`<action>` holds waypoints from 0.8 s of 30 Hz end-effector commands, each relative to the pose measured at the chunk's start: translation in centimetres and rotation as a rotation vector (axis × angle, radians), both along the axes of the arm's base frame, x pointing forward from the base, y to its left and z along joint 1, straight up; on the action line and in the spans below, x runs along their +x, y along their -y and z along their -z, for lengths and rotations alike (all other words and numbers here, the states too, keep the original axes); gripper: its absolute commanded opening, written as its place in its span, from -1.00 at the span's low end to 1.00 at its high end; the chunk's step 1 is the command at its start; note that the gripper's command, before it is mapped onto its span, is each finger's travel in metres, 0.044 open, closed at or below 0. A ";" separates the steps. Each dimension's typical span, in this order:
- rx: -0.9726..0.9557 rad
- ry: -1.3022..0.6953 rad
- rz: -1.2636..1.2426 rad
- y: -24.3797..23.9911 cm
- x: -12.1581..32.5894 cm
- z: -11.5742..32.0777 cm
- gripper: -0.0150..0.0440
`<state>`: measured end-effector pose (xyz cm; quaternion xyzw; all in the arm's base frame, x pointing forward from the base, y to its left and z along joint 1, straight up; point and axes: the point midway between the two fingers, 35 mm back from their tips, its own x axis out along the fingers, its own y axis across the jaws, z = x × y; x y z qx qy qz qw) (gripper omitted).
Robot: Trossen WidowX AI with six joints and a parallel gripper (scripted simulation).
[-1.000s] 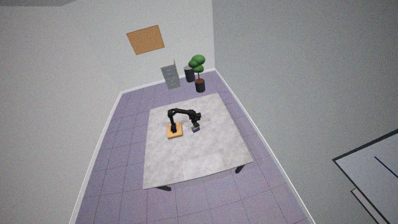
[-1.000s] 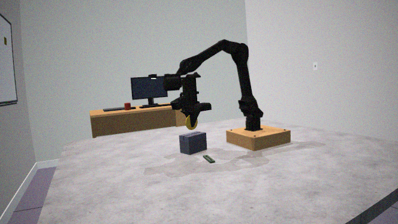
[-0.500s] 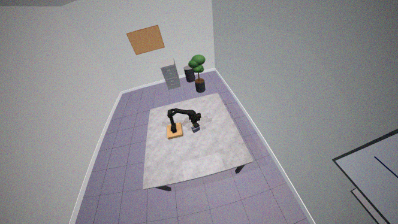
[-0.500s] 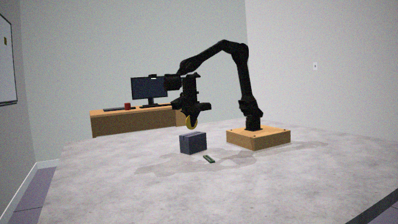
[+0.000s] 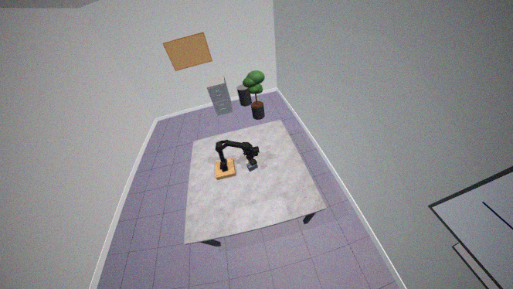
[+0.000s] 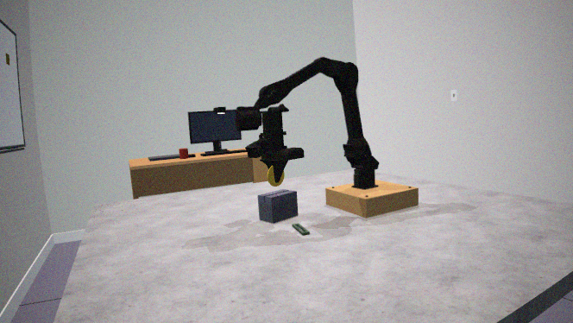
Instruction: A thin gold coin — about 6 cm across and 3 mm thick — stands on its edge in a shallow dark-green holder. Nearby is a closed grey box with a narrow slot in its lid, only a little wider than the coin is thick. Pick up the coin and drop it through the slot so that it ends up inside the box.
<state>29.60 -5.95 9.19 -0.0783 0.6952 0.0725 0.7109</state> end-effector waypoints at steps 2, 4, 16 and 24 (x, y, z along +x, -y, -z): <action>0.000 0.000 0.001 0.0 0.0 0.0 -0.49; 0.000 0.000 0.001 0.0 0.0 0.0 -0.49; 0.000 0.000 0.003 -0.1 -0.1 0.4 -0.49; 0.000 0.000 0.007 -0.1 -0.2 0.7 -0.49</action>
